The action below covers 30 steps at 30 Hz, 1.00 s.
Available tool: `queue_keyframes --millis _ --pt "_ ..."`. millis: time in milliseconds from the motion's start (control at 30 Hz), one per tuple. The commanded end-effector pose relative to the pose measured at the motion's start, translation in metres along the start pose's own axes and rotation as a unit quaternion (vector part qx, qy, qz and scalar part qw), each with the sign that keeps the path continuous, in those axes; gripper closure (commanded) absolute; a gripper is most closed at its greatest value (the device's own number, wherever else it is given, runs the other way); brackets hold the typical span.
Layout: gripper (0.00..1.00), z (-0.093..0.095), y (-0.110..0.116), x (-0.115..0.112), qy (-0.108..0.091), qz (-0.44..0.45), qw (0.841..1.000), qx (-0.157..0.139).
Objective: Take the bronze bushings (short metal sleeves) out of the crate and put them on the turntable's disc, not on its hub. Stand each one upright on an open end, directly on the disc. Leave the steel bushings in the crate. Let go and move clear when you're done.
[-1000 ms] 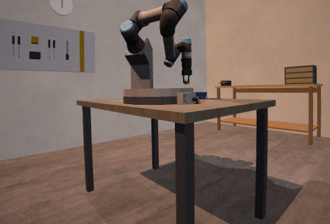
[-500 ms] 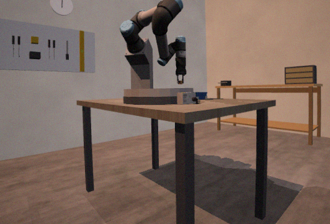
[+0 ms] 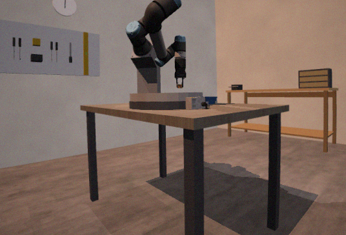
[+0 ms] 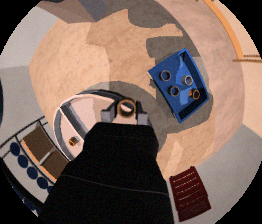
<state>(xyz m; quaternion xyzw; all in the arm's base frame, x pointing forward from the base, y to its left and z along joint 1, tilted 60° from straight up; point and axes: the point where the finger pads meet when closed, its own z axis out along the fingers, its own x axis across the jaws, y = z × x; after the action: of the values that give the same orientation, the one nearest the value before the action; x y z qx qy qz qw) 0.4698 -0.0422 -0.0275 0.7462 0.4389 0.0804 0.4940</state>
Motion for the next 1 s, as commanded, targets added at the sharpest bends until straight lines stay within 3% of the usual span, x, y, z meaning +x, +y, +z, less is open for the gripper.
queue_keyframes --millis 0,300,967 --pt "1.0 0.0 0.021 -0.026 0.007 -0.003 1.0 0.001" --pt "1.0 0.0 0.049 -0.064 0.007 -0.003 1.0 0.002" --pt "1.0 0.001 0.079 -0.103 0.007 -0.003 1.0 0.002"
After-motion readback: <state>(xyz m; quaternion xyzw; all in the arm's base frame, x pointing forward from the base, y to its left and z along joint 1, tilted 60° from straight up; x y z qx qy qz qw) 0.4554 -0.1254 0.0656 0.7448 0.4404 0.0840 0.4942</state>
